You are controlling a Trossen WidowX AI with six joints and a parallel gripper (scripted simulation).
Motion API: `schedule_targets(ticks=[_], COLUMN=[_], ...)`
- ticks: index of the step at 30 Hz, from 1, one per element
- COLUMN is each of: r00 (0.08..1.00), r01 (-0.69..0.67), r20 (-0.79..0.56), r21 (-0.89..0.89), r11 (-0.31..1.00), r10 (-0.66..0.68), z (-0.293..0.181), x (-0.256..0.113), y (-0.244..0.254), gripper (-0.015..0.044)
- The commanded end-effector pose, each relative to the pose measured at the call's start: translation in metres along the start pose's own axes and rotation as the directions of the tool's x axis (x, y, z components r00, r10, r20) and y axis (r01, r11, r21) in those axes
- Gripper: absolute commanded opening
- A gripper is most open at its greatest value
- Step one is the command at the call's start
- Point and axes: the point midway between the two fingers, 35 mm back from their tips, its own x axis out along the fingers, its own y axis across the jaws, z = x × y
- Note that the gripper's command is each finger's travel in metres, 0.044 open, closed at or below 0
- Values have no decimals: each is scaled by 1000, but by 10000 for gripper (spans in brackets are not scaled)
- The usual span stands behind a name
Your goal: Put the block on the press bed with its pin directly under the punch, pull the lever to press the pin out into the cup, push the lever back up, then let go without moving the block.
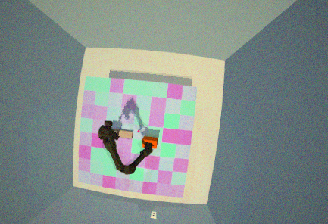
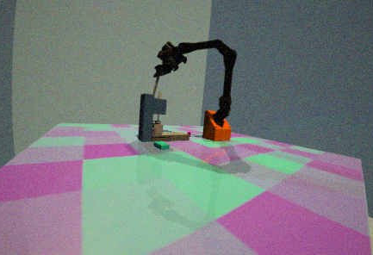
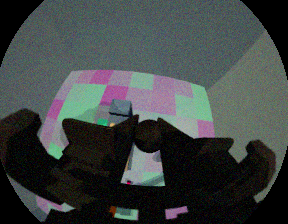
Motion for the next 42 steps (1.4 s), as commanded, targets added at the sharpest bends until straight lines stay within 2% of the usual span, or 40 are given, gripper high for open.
schedule_targets(ticks=[1, 42], r00=[1000, 1000], r01=[9, 9], r20=[1, 0], r21=[-6, -5], r11=[1000, 1000], r10=[-9, -9], z=[-2, -28], x=[-4, -15], y=[0, -1], gripper=[0, 0])
